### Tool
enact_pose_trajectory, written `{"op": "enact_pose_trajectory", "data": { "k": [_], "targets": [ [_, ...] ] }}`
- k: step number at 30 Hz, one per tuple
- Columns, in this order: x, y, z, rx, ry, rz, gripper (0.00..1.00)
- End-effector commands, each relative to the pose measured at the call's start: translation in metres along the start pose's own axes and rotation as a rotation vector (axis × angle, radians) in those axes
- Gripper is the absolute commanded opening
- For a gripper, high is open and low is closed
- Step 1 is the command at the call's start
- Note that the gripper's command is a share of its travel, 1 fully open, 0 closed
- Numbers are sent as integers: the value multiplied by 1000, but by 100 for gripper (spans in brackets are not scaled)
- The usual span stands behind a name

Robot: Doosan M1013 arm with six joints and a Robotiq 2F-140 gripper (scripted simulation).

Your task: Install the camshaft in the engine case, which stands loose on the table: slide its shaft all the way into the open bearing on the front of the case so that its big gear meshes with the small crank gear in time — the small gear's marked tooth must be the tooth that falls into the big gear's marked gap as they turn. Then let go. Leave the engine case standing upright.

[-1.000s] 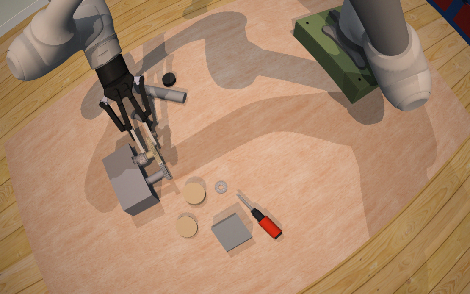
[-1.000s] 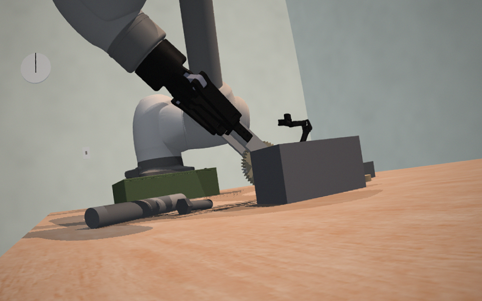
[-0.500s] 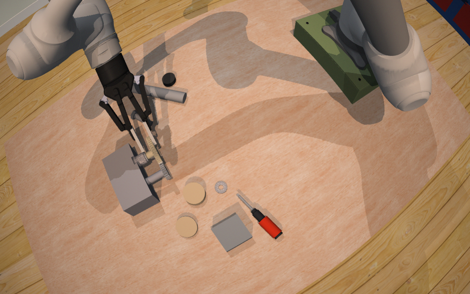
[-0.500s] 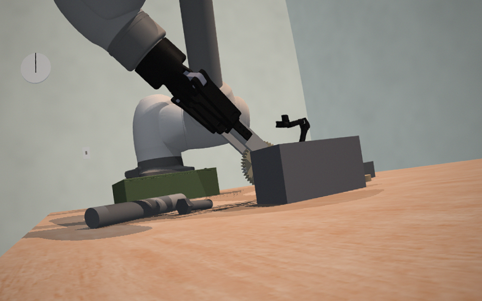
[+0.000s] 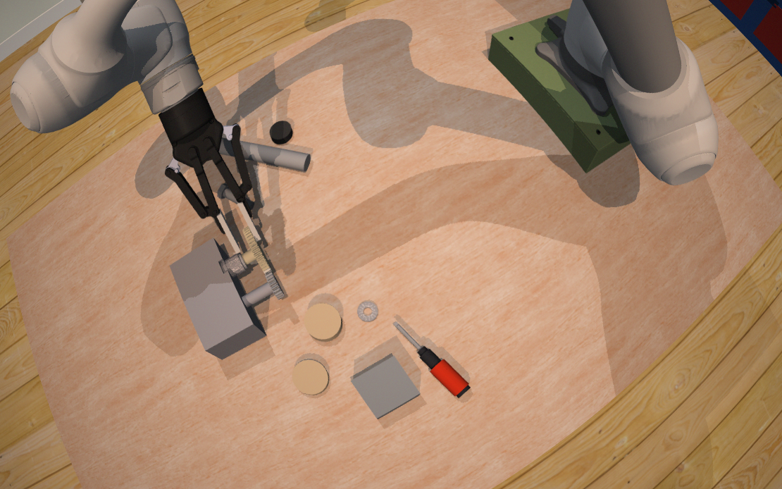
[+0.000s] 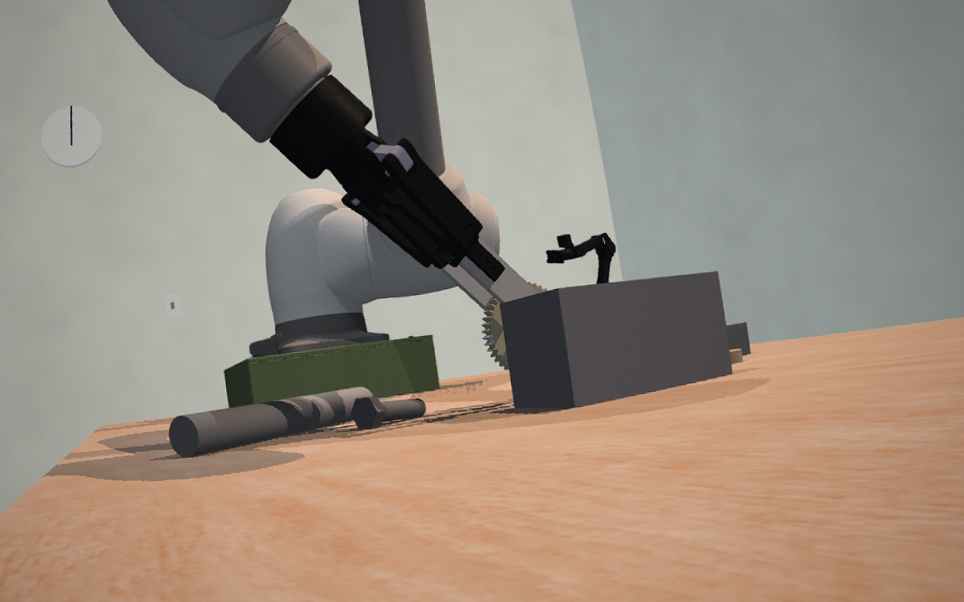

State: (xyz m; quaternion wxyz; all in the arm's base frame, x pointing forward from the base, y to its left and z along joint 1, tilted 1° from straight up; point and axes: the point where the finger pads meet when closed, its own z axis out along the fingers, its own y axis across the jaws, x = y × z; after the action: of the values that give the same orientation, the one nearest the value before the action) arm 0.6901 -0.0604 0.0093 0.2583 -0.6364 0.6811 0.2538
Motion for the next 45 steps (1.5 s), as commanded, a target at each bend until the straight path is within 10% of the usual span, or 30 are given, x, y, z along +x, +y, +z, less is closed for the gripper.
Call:
{"op": "enact_pose_trajectory", "data": {
  "k": [1,45],
  "targets": [
    [0,2,1,2,-2,1,19],
    [0,3,-40,2,-2,1,19]
  ]
}}
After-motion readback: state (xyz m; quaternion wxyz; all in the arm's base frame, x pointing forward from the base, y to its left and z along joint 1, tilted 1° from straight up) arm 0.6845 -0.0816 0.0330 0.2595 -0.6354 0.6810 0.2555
